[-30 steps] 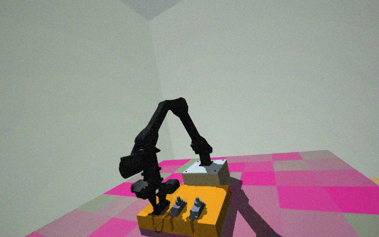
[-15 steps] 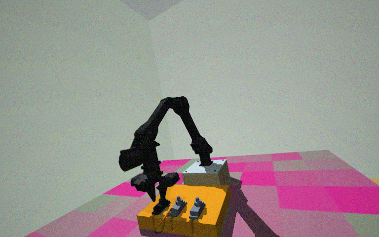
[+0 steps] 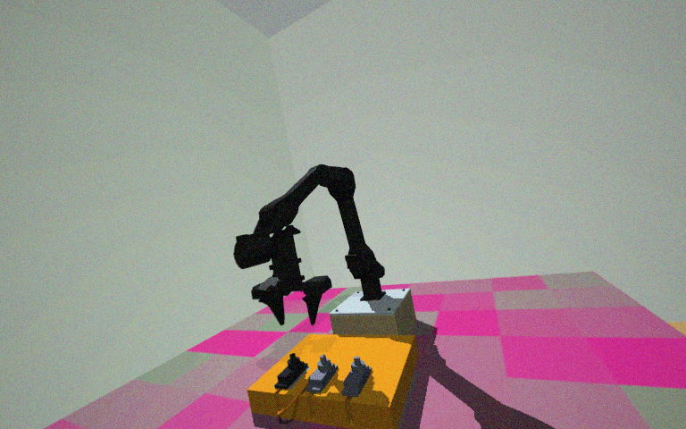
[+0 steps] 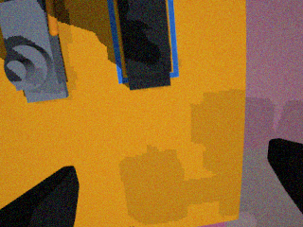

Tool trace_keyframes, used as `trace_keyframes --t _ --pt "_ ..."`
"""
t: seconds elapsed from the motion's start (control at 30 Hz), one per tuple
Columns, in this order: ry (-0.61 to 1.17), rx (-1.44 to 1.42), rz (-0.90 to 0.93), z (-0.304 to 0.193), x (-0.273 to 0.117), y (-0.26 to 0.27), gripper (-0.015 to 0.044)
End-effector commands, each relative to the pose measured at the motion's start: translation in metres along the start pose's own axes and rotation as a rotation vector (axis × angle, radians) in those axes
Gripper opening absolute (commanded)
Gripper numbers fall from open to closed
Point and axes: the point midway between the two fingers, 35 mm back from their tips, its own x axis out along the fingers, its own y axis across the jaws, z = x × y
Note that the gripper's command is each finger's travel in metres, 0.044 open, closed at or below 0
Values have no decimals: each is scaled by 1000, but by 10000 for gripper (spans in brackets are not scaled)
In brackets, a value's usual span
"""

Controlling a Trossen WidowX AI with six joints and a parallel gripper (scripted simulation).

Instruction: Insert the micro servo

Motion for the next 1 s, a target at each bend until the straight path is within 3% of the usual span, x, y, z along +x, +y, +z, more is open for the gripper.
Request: trace_keyframes --t 0.0,0.23,0.47,0.97 --pt "2 -4 0 -39 -19 2 440" --pt "2 -3 0 -40 -21 3 440" --pt "-5 2 -2 -39 -68 3 440" --pt "-5 2 -2 -39 -69 3 440"
